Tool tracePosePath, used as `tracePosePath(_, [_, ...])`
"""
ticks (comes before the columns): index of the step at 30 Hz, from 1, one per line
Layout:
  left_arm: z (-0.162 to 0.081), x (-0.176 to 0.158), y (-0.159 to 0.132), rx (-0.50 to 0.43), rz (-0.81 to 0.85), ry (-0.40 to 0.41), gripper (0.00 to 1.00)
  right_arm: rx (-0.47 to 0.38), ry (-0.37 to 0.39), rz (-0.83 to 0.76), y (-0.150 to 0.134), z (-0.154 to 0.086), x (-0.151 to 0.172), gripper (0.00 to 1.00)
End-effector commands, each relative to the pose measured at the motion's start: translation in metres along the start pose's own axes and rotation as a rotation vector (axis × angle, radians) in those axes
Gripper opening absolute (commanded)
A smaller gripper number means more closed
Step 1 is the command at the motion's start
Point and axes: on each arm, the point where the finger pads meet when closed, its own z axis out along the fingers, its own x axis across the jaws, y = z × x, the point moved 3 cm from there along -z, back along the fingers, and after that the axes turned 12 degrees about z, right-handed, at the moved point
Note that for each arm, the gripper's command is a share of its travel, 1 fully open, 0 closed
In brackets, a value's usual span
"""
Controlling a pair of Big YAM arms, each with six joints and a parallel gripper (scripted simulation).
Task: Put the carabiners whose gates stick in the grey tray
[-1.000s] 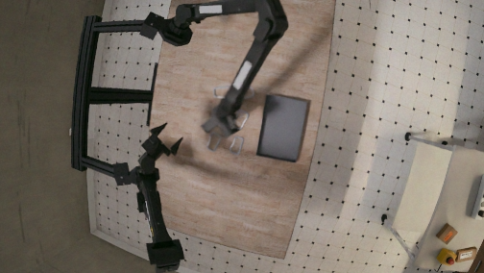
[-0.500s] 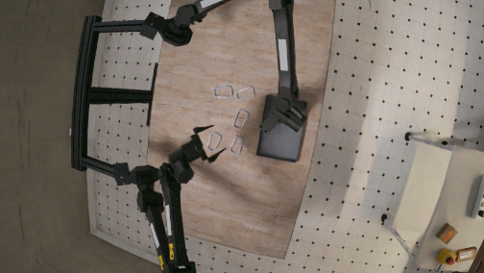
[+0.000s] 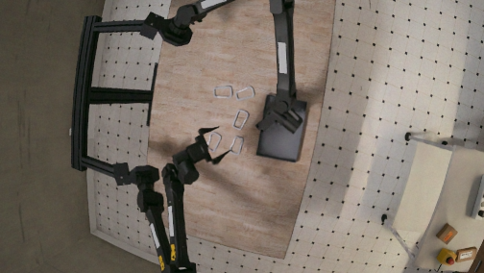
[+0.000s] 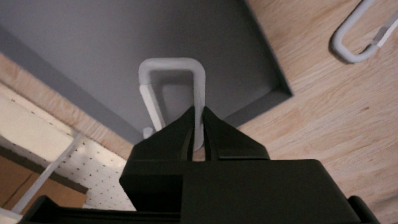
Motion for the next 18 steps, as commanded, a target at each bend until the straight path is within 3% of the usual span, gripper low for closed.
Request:
tracePosePath(1, [0.019,-0.007,0.007,-0.009,0.008,-0.038,0.01,-0.016,-0.001,0.004,0.014,0.006,0.002,1.0])
tracePosePath(12, [0.068,-0.006,0.004,-0.01,0.002,-0.035,0.01,-0.014,-0.001,0.002,0.009,0.003,0.001,1.0])
tracePosePath(15, [0.05,0.019,0.015,0.002,0.027,0.035,0.01,-0.014,-0.001,0.002,0.009,0.003,0.001,1.0])
tracePosePath(18, [0.052,0.017,0.013,0.001,0.024,0.031,0.01,-0.014,-0.001,0.002,0.009,0.003,0.001,1.0])
